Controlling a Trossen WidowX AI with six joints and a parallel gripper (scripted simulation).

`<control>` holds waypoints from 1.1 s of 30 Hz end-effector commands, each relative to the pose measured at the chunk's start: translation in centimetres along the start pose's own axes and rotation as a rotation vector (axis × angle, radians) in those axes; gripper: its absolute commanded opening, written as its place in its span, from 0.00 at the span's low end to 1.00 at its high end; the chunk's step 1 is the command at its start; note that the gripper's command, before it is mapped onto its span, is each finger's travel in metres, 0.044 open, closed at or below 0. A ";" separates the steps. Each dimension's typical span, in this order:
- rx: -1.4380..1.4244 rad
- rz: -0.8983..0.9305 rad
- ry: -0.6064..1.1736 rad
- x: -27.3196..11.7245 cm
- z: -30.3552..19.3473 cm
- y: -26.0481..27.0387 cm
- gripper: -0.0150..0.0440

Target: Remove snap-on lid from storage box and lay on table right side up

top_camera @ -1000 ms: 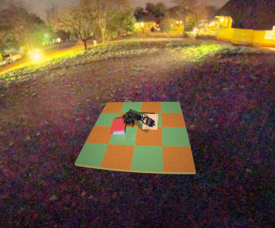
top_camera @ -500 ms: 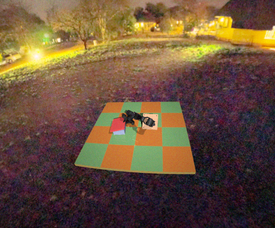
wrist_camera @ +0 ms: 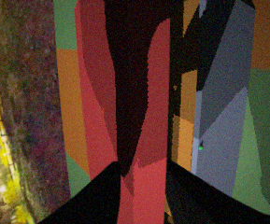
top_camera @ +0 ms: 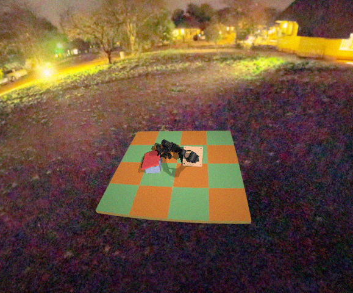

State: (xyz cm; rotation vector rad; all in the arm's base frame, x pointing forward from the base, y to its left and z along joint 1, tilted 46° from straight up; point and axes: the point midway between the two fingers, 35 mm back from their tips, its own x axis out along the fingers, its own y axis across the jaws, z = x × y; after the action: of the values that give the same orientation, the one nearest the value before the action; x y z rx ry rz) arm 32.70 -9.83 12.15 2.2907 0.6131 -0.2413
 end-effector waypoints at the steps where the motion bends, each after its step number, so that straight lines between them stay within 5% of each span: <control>1: -0.006 0.006 0.000 -0.3 0.0 0.8 0.25; 33: -0.007 0.006 0.000 -0.8 0.0 5.8 0.25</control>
State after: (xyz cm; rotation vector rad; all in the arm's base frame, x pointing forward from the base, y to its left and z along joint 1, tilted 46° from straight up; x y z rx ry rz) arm 34.67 -13.05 15.57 2.2910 0.6152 -0.2402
